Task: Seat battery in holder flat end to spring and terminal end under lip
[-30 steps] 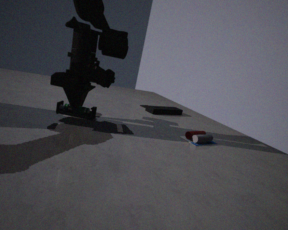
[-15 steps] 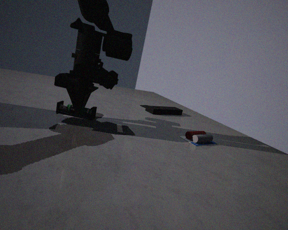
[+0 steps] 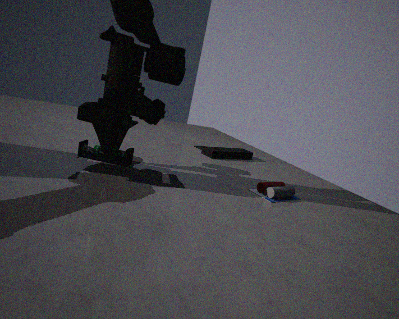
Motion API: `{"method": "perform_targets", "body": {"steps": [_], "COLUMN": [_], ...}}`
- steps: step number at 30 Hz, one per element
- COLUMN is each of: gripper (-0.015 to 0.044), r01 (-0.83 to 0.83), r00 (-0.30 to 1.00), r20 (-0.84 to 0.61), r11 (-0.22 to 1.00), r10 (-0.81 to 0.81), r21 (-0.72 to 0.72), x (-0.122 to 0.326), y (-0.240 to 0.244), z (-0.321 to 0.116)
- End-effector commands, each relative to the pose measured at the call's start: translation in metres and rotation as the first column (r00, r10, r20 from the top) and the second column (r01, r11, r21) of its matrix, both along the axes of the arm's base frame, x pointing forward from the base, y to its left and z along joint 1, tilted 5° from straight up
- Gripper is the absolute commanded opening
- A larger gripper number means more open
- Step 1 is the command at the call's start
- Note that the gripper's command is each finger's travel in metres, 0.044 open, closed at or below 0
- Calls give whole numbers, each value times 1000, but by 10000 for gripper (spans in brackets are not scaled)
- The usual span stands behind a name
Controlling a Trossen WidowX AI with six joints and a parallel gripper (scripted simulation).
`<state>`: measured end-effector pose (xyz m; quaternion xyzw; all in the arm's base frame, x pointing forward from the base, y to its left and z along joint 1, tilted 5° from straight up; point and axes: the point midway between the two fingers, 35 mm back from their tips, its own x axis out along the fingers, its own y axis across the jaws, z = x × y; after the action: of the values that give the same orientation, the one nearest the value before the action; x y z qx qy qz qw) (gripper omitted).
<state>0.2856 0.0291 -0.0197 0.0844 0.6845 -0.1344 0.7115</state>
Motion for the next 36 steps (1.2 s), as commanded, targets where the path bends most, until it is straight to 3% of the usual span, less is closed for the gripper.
{"method": "perform_targets", "body": {"steps": [1,12,23,36], "gripper": [161,161,440,440], "r01": [-4,0,0,0], "r00": [1000,1000,1000,1000], "r20": [0,0,1,1], "r11": [1000,1000,1000,1000], "r10": [4,0,0,0], "r21": [-1,0,1,1], "x": [0,-1,-3,-2], "y": [0,1,7,7], "z": [1,15,86,86]}}
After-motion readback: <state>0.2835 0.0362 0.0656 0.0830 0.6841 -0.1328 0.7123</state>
